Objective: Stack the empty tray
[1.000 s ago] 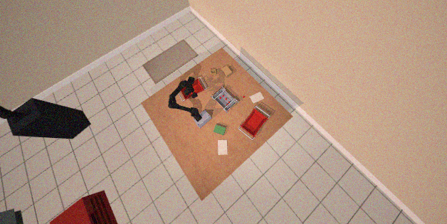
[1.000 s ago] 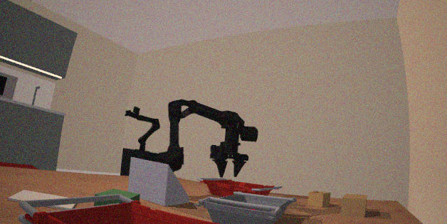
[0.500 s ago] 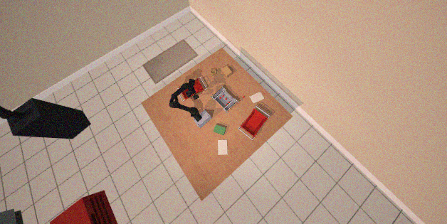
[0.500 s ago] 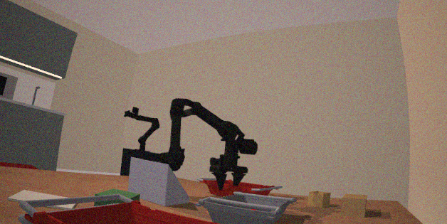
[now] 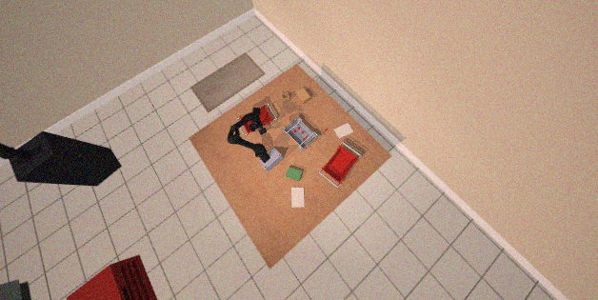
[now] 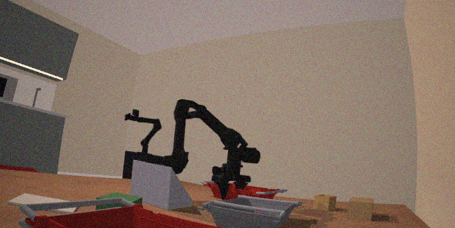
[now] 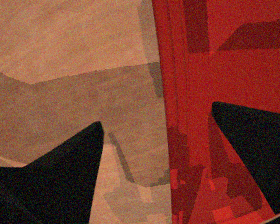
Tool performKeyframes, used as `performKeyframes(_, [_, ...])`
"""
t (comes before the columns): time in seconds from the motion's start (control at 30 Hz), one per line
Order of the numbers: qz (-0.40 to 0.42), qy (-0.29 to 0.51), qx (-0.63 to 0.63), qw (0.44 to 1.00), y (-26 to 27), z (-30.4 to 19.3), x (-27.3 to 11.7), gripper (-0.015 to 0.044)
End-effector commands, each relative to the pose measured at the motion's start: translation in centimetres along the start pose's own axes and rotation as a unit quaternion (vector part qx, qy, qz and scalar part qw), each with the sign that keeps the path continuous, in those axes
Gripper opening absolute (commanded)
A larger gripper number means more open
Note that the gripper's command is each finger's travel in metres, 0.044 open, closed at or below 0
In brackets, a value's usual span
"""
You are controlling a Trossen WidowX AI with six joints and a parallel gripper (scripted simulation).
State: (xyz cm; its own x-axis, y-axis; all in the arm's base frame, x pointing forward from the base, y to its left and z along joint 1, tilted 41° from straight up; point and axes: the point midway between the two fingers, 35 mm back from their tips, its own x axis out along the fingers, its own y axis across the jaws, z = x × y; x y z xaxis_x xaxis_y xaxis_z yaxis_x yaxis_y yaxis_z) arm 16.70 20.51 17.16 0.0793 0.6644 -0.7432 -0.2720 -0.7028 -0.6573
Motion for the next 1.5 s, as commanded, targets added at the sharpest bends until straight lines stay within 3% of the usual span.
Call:
performKeyframes(0.0, [0.000, 0.002, 0.002, 1.000, 0.0, 0.0, 0.1, 0.0352])
performKeyframes(0.27, [0.000, 0.002, 0.002, 1.000, 0.0, 0.0, 0.1, 0.0235])
performKeyframes(1.47, [0.002, 0.002, 0.001, 1.000, 0.0, -0.3, -1.1, 0.0000])
